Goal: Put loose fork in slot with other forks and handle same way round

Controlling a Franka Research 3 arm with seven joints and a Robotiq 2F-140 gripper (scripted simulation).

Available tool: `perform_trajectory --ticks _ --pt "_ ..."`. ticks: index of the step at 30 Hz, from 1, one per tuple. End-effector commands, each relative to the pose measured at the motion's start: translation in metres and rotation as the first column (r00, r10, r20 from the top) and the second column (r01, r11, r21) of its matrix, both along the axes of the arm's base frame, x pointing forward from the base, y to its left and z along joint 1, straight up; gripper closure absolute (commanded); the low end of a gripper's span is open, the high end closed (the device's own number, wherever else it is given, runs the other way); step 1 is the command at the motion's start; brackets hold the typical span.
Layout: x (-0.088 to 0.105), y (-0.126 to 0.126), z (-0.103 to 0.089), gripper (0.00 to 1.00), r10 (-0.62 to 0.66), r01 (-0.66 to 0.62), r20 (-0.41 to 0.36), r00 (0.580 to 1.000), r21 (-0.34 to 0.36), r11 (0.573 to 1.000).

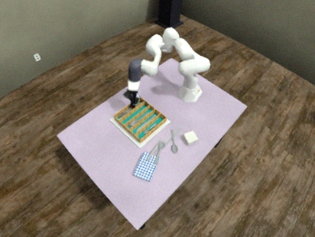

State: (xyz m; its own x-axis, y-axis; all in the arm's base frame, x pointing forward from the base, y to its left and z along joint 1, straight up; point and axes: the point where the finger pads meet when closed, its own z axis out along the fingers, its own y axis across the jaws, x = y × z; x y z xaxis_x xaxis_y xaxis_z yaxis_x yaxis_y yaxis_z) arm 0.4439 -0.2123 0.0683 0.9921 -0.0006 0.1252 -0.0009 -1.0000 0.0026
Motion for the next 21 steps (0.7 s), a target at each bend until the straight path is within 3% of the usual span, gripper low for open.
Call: perform_trajectory --ticks 1,18,19,21 --pt "0.0019 0.0014 -0.0008 0.87 -0.004 0.004 0.006 1.0 0.001 1.0" --pt "0.0019 0.0014 -0.001 0.87 -0.004 0.004 0.006 1.0 0.001 1.0" --pt "0.0019 0.0014 -0.001 0.77 -0.004 0.004 0.006 1.0 0.001 1.0" --pt "0.0019 0.0014 -0.001 0.77 -0.004 0.004 0.006 1.0 0.001 1.0"
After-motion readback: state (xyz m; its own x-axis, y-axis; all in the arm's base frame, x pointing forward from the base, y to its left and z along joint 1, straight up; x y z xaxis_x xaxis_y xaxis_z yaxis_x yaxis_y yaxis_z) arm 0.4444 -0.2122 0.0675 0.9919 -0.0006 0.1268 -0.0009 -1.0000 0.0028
